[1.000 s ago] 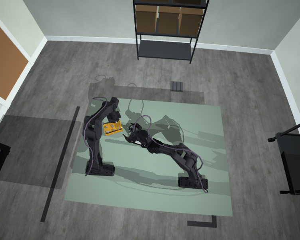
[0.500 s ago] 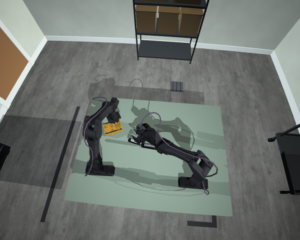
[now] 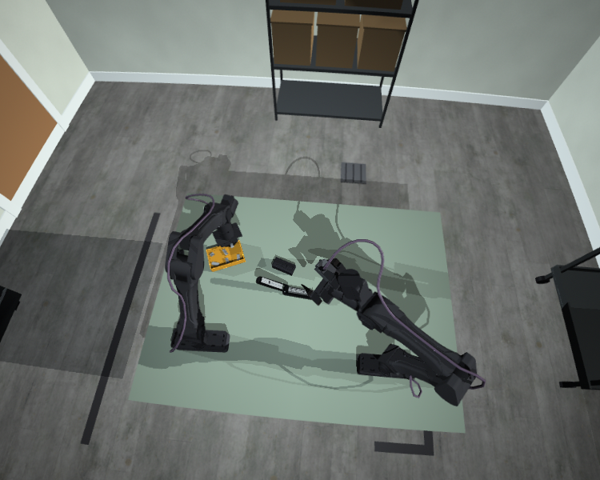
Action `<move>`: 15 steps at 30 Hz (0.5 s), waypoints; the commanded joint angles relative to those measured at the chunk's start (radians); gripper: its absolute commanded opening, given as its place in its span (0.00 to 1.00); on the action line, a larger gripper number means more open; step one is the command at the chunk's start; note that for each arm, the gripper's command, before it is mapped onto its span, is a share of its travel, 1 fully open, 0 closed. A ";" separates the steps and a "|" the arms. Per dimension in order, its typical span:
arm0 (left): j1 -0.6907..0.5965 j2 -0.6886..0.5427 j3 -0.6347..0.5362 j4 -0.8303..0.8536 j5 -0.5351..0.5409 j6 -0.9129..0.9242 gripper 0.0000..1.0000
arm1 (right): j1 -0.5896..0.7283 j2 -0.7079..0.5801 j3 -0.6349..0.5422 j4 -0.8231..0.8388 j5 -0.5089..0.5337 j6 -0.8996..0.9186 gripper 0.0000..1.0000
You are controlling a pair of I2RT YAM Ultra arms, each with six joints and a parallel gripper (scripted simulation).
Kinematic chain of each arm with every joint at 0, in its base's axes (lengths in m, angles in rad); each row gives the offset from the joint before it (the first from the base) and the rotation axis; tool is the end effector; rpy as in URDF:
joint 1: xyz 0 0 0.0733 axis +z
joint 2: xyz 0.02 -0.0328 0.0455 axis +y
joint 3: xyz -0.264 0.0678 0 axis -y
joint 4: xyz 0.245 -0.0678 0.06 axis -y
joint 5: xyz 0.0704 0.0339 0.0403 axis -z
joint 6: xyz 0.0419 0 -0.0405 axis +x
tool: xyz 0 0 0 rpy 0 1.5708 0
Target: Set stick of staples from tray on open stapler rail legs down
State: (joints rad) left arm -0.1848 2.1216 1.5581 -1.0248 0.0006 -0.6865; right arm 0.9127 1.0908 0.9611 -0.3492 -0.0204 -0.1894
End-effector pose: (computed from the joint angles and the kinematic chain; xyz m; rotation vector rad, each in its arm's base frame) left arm 0.3886 -0.0716 0.1513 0.7758 -3.0276 -0.0107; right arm 0.1504 0.1977 0.3289 -1.1014 1.7676 0.4675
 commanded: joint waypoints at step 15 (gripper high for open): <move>-0.276 -0.020 0.046 -0.019 0.032 -0.436 0.06 | -0.062 -0.640 -0.122 -0.542 -0.023 -0.018 1.00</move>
State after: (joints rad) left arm -0.3592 2.1223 1.5608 -1.0286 0.0063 -0.9413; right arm 0.8639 0.5186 0.8391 -0.8028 -0.0326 -0.1982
